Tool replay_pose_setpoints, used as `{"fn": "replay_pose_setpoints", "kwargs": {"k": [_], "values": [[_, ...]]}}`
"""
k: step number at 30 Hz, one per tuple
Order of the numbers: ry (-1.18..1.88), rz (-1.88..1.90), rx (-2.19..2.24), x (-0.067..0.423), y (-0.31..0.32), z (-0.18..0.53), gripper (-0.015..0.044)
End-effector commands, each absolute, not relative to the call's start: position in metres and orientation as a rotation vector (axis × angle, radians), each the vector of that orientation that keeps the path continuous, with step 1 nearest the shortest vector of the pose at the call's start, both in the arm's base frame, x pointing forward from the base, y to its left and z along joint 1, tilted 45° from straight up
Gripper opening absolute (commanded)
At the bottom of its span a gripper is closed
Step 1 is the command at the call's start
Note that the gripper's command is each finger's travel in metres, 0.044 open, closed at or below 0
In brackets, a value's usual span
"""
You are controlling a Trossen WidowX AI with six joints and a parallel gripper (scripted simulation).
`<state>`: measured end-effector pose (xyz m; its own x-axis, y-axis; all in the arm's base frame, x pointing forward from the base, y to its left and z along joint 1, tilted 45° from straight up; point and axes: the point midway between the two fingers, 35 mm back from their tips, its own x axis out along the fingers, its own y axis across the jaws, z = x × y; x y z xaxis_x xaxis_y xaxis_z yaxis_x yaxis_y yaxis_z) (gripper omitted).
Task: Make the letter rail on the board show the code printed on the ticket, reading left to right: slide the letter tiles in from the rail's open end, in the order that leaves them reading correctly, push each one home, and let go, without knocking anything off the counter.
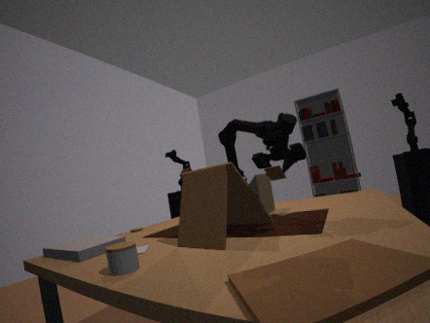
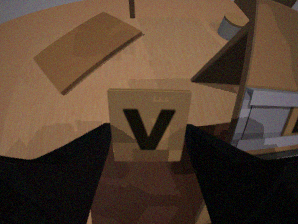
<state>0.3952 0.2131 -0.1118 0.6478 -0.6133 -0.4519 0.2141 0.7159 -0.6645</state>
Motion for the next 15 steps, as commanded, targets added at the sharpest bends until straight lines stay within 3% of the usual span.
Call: {"fn": "replay_pose_setpoints", "kwargs": {"k": [1, 15], "values": [[0.724, -0.515, -0.626, 0.4065, 0.1944, -0.1236, 0.0000], [0.724, -0.515, -0.626, 0.4069, 0.1937, -0.1237, 0.0000]]}}
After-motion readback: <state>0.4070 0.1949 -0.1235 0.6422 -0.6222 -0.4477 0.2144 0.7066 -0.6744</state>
